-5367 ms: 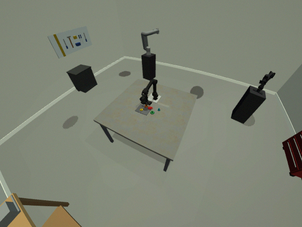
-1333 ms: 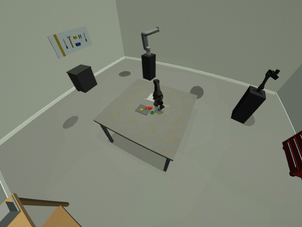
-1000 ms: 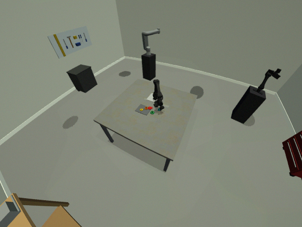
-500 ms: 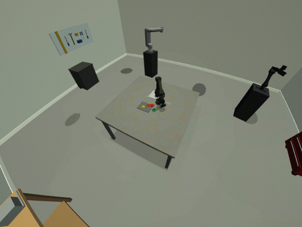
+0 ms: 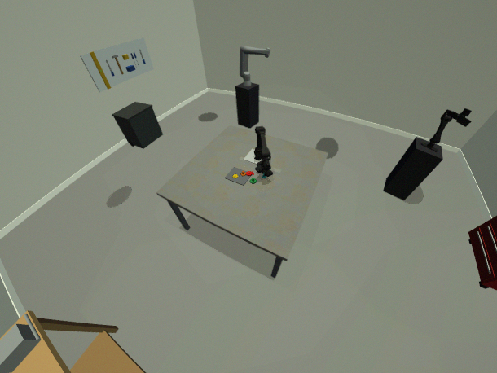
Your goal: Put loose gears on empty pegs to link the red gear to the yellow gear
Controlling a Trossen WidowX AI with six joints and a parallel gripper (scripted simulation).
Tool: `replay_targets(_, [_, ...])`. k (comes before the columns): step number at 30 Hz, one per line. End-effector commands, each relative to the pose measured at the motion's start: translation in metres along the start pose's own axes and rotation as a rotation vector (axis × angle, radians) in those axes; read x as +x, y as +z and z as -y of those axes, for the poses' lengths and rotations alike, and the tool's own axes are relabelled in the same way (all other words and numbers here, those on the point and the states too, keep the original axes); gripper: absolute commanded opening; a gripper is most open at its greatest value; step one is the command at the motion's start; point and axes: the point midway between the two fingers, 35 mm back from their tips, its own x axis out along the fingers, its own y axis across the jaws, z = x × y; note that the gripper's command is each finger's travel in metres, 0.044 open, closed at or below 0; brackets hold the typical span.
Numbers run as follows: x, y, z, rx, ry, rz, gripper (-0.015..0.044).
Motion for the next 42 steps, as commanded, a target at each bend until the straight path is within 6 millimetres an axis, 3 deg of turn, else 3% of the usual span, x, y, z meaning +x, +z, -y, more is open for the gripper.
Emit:
replay_targets(1, [-0.003, 0.000, -0.001, 0.002, 0.001, 0.000, 0.0000])
replay_targets(42, [-0.086, 0.003, -0.010, 0.005, 0.005, 0.005, 0.0000])
